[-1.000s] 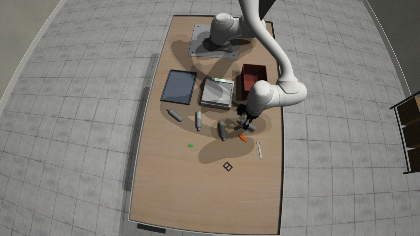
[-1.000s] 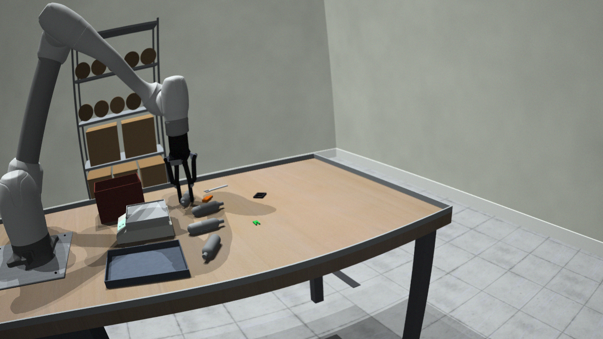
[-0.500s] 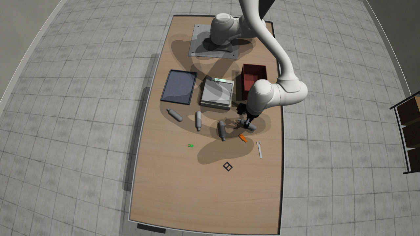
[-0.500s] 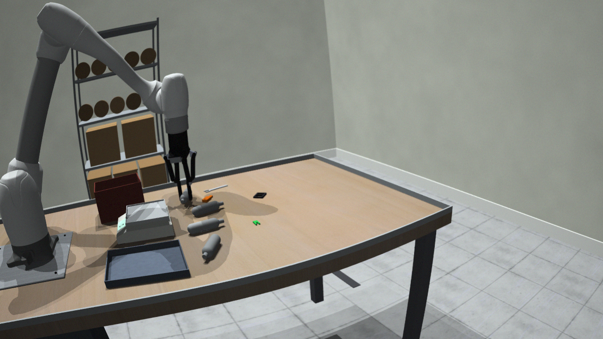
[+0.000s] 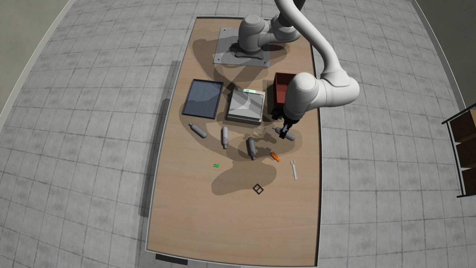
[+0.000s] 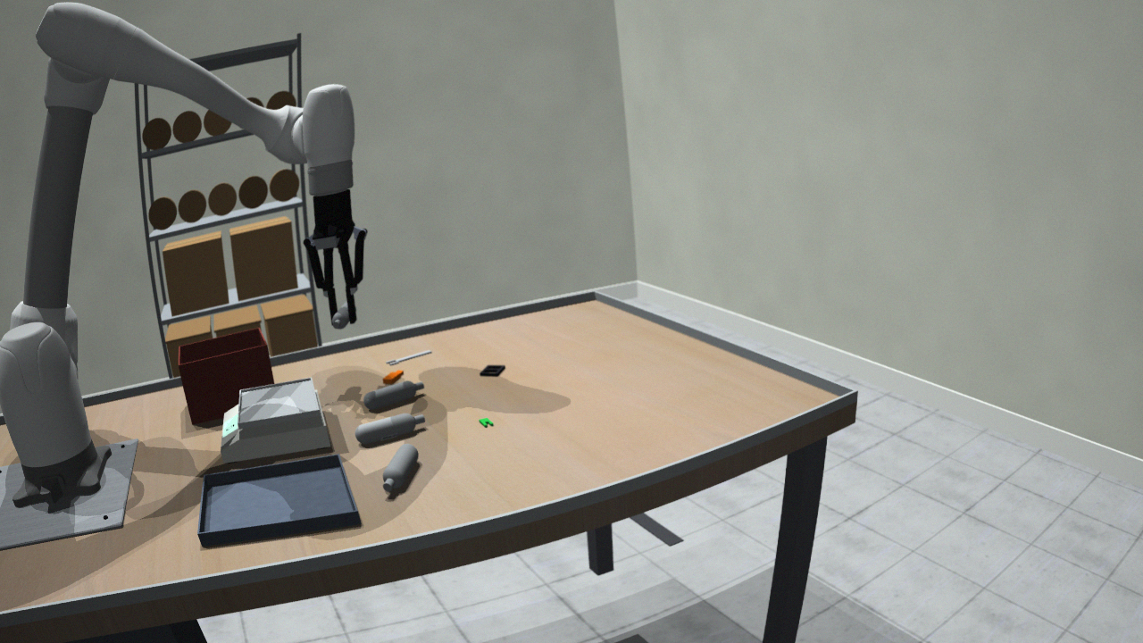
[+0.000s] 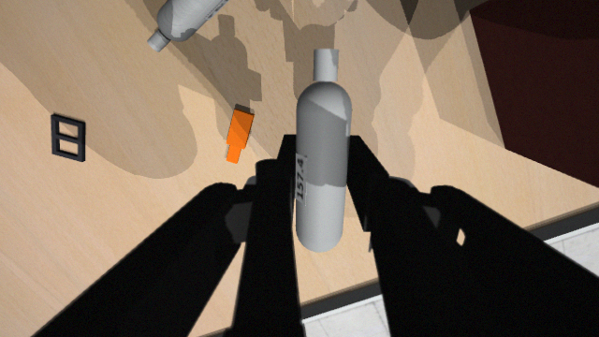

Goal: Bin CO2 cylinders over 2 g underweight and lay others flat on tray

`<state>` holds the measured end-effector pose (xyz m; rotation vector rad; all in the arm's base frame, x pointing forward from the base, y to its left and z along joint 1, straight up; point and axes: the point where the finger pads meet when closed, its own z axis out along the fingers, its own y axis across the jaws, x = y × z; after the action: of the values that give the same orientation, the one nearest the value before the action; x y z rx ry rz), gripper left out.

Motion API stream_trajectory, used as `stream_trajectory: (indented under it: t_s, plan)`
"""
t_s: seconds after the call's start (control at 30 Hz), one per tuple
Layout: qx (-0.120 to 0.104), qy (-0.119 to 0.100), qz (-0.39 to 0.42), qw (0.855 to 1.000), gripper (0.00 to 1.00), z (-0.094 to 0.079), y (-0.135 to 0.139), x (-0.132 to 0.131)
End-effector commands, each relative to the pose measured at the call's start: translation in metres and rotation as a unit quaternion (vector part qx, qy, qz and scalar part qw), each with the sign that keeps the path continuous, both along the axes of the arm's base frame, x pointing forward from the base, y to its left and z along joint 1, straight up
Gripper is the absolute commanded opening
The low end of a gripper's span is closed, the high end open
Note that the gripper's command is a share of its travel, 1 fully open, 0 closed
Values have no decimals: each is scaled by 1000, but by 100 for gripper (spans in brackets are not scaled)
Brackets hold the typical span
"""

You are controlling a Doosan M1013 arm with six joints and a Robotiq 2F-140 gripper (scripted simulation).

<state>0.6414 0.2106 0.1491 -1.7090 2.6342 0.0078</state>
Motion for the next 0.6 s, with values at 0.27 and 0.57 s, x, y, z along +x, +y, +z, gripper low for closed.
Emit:
stream_trajectory:
  t_s: [0.27,0.57]
  plan:
    - [0,0,0,1000,10,52,0,1]
    - [0,0,1,1000,10,53,-1,0]
